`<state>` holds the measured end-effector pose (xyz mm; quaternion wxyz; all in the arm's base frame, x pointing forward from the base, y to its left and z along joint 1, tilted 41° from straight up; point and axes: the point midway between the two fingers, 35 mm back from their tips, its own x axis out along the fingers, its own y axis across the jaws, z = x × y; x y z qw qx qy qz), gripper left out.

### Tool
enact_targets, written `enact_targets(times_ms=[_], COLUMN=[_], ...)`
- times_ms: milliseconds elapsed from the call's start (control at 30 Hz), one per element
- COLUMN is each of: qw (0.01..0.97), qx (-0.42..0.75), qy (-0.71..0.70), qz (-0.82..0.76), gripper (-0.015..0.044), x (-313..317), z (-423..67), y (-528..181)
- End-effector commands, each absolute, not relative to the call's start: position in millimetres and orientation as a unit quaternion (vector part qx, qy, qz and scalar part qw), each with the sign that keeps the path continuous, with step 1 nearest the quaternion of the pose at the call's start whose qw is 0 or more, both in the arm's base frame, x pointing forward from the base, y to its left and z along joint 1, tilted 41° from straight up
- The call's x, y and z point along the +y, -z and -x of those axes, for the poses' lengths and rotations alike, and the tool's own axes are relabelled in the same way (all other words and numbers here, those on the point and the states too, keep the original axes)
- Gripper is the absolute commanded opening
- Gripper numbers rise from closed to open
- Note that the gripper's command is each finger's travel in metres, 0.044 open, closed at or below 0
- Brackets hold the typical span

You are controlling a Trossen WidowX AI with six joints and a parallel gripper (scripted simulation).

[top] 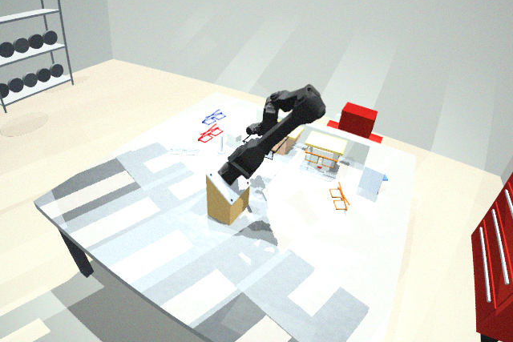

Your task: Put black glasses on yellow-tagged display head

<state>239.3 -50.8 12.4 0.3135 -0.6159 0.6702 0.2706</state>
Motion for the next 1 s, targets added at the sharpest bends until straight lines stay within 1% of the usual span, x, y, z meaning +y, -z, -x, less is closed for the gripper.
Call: enact_targets(times_ms=[0, 967], qw=[0.312, 0.313], qx=[0.669, 0.669], qy=[-0.272, -0.274], qz=[0.617, 0.616], gripper=[0.0000, 0.0000], x=[-54.2, -79.1], z=[-238.8, -236.8], y=[-8.3, 21.4])
